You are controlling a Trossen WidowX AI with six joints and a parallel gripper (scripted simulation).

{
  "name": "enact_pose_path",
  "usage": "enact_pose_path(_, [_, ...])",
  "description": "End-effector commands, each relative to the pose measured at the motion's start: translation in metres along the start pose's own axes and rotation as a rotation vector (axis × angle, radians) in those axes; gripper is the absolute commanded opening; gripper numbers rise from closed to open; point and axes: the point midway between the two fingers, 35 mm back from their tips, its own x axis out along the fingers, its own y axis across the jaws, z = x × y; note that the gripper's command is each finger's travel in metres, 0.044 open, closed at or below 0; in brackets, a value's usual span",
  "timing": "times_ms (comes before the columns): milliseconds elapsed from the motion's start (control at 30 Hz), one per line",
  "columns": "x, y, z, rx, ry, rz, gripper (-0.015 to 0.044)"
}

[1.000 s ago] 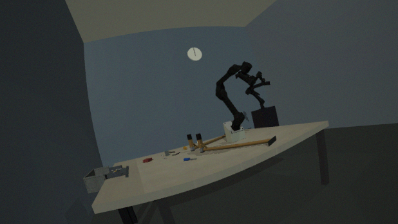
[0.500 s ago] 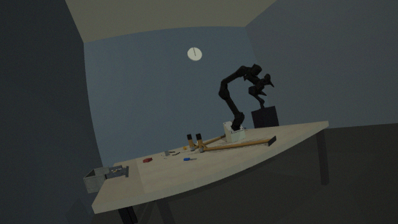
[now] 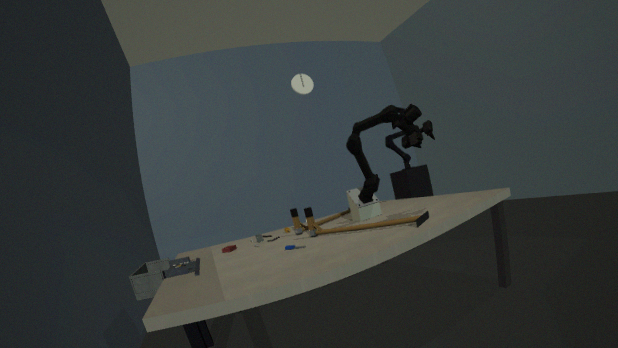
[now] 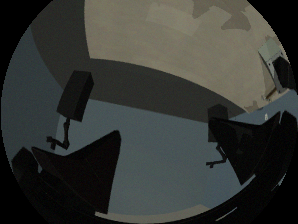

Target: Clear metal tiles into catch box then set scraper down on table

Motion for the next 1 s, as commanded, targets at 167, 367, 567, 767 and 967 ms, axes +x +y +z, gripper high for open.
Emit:
enact_pose_path(167, [0.037,0.000,-0.018,0.154,0.096,-0.108,0.0440])
enact_pose_path(367, [0.060,-0.004,-0.032,0.251,0.144,-0.187,0.0440])
enact_pose_path(567, [0.083,-0.010,-0.048,0.347,0.182,-0.272,0.0440])
enact_pose_path(767, [0.104,-0.018,-0.065,0.440,0.209,-0.363,0.0440])
enact_pose_path(967, [0.125,-0.029,-0.083,0.531,0.224,-0.459,0.0440])
